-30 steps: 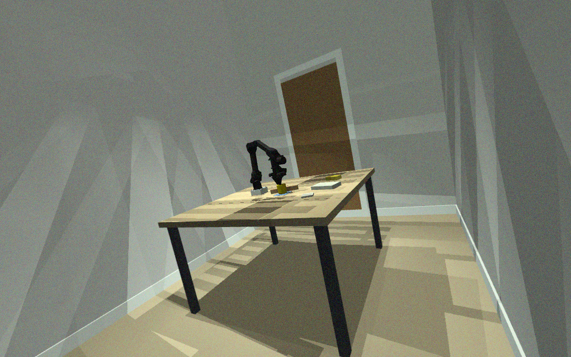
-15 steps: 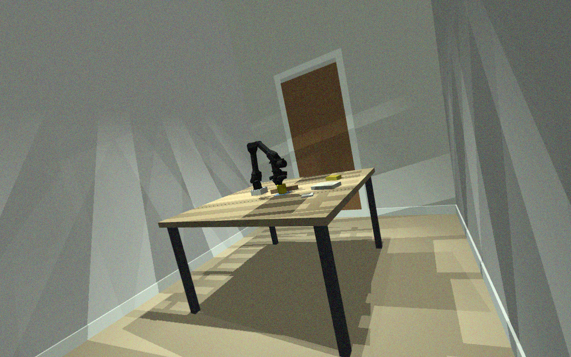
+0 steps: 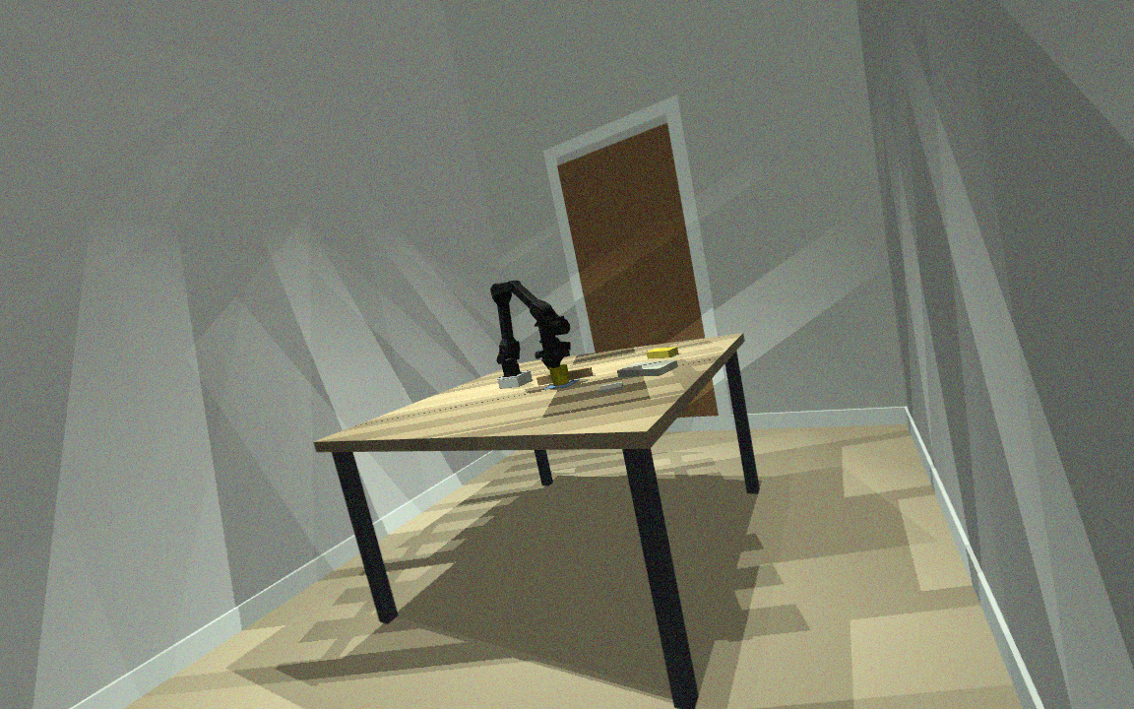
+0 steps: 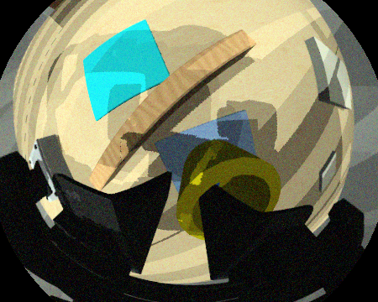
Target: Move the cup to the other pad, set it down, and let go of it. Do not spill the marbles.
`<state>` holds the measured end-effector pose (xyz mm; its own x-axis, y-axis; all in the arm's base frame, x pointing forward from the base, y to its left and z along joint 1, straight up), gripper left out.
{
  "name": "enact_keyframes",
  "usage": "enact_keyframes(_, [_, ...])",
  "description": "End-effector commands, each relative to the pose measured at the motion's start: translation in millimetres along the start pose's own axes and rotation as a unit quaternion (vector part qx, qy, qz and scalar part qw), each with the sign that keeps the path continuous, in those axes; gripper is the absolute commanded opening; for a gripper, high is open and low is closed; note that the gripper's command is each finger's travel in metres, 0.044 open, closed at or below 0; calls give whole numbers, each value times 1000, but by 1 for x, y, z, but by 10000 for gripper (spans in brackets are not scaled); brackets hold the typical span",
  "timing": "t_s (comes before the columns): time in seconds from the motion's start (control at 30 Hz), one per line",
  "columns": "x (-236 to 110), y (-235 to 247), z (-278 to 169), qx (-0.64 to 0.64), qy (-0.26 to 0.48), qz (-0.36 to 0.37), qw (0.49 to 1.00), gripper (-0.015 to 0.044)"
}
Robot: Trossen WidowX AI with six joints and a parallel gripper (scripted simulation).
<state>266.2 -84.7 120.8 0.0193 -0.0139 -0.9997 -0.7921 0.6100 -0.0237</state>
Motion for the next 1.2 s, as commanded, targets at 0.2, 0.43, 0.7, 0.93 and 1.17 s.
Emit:
enact_keyframes(0.2, [0,0,0,0,0,0,1000,53])
enact_keyframes(0.43, [0,0,0,0,0,0,1000,0])
enact_keyframes(0.7, [-20,-1,0,-1,-1,0,1000,0])
enact_keyframes(0.93, [-46,-1,-1,-2,-2,0,1000,0])
enact_keyframes(1.17, [-61,-1,-3,-3,-3,-1,1000,0])
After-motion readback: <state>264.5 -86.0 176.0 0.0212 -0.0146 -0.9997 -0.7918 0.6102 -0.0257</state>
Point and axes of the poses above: the point midway between the two fingers, 35 mm back from their tips, its own x axis out along the fingers, its own y axis across the jaws, z = x × y, the point moved 9 cm from there along -x, back along the fingers, and after that the axes turned 4 degrees about x, right-handed, at the moved point
